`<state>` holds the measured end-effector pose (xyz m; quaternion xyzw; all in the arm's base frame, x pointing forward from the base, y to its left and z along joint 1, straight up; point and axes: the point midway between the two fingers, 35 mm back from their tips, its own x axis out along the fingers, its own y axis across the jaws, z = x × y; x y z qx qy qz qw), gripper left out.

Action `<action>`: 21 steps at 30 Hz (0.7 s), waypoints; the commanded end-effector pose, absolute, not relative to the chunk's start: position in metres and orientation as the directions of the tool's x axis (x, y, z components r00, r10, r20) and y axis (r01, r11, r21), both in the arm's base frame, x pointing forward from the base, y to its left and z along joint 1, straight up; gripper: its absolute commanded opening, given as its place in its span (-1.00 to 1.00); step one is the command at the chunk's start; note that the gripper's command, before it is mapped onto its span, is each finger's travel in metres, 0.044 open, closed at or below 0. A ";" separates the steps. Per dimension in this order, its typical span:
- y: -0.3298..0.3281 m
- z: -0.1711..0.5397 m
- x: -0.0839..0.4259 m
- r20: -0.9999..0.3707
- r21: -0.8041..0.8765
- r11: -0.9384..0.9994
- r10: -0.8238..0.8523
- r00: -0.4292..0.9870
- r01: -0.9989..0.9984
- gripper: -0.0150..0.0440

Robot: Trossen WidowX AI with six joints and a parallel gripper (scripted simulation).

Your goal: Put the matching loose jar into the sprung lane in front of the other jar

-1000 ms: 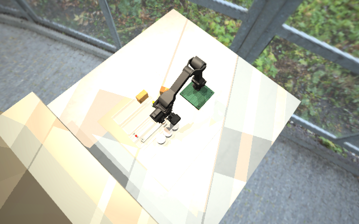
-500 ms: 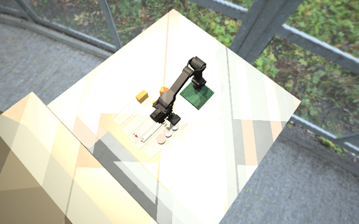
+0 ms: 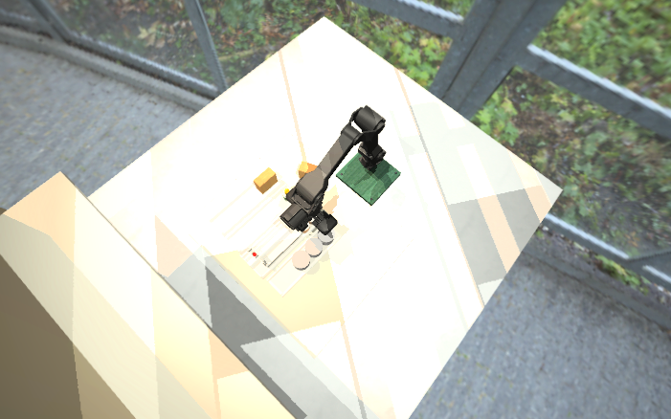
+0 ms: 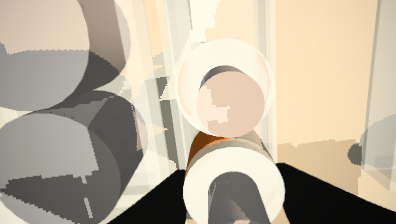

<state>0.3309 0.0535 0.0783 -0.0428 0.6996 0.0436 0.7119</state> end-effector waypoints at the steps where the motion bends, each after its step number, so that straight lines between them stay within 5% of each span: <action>1: 0.054 0.077 0.335 -0.999 -0.001 0.992 0.003 0.035 -0.126 -0.49; 21: 0.054 0.072 0.335 -0.999 -0.001 0.992 0.003 0.035 -0.126 -0.49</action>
